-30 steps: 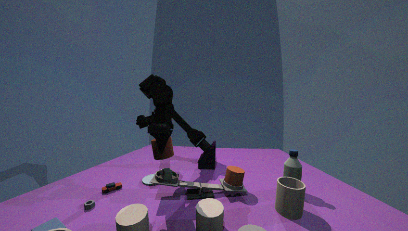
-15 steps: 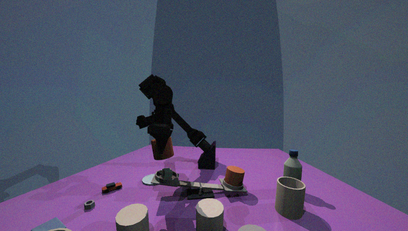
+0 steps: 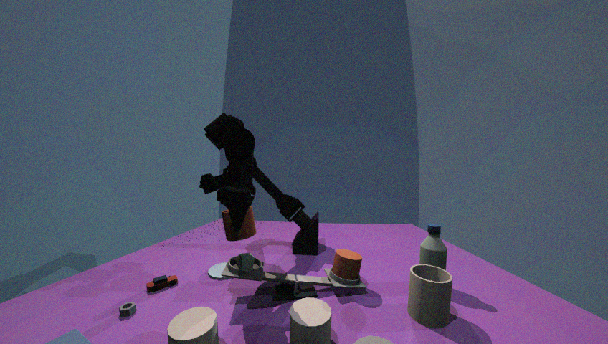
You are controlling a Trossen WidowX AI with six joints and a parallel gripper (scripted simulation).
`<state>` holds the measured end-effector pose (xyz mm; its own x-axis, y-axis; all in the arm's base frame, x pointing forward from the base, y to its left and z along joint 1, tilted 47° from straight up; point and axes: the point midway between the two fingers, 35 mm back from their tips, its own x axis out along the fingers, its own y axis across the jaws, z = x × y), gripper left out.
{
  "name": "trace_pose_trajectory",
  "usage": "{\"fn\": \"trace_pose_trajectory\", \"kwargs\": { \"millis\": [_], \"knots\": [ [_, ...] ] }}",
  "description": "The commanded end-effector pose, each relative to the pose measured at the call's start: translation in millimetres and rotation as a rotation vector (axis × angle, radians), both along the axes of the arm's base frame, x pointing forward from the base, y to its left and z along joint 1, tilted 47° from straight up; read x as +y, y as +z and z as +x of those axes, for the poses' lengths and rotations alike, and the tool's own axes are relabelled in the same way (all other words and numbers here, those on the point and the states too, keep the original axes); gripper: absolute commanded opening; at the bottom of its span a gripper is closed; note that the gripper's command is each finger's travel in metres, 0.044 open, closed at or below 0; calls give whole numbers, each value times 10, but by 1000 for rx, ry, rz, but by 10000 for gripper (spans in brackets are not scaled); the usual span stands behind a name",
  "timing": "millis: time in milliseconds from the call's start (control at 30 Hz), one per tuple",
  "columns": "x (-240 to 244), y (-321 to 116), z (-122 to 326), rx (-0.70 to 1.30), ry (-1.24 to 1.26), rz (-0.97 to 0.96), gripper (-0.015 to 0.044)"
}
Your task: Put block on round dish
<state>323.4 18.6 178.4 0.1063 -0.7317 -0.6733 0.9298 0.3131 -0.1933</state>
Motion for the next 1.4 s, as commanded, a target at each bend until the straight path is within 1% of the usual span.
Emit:
{"fn": "trace_pose_trajectory", "kwargs": {
  "millis": [0,767,1367],
  "knots": [
    [4,-2,1,0,2,0,0],
    [-4,1,-2,0,2,1,0],
    [-820,258,-415,13,-20,63,0]
  ]
}}
